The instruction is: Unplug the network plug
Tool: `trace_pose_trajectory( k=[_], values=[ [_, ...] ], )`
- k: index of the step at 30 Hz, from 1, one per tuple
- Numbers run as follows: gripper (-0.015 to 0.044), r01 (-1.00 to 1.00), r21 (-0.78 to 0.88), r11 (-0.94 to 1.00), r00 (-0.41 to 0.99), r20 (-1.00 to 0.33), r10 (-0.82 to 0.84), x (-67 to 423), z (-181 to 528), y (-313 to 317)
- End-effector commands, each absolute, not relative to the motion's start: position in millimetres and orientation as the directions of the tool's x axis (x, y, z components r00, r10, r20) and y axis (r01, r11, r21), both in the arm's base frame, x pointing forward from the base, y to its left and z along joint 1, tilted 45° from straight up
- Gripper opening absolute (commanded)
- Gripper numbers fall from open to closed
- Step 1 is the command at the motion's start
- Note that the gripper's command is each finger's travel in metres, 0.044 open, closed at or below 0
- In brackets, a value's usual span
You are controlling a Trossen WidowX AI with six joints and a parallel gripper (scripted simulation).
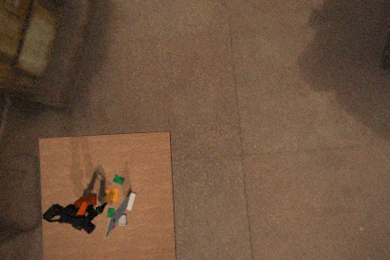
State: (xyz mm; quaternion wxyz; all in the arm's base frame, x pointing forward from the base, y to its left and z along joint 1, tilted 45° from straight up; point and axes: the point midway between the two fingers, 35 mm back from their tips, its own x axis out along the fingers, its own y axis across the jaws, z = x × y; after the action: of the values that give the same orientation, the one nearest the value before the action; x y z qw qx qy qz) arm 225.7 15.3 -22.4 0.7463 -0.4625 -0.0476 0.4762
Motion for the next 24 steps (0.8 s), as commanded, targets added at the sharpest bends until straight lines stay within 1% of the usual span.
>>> trace_pose_trajectory(
  k=[1, 24],
  values=[
    [0.0156, -0.649, -0.752, 0.112, 0.552, -0.365, 0.75, 229.8, -17.8, 9.9],
    [0.0156, -0.645, -0.755, 0.119, 0.555, -0.356, 0.752, 226.7, -4.1, 1.7]
  ],
)
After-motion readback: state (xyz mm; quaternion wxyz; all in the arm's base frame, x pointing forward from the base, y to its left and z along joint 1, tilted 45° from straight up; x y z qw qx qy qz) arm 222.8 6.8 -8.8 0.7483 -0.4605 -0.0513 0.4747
